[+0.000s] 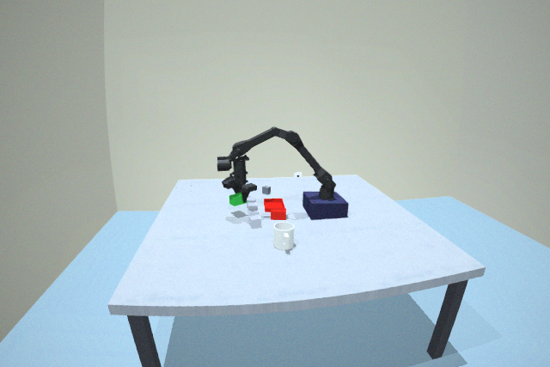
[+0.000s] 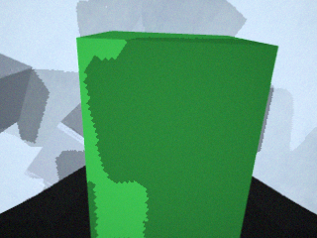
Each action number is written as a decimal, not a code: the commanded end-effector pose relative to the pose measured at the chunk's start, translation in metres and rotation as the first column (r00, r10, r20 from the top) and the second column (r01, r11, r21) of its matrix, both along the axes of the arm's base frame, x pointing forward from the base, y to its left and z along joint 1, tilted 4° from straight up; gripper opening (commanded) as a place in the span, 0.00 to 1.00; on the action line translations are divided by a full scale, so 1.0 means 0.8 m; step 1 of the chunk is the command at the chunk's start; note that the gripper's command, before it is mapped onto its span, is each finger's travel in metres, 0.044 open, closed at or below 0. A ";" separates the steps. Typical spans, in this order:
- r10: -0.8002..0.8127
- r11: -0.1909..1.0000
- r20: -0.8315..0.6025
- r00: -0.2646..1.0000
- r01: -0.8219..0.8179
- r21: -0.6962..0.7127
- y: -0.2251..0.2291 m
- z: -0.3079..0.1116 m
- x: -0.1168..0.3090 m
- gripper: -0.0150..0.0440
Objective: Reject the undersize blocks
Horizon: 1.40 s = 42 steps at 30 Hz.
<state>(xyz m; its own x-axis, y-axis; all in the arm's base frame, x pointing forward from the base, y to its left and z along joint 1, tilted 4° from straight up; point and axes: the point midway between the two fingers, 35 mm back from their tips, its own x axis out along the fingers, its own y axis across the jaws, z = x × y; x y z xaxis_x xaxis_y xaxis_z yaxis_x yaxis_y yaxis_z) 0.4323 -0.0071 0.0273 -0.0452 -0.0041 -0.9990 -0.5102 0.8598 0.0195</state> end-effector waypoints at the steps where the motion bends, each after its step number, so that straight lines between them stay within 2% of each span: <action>1: -0.505 0.862 0.045 0.862 0.506 -0.021 -0.058 0.006 0.035 0.25; 13: -0.505 0.862 0.045 0.862 0.507 -0.021 -0.058 0.006 0.034 0.25; 42: -0.506 0.862 0.045 0.861 0.507 -0.021 -0.059 -0.044 0.039 0.25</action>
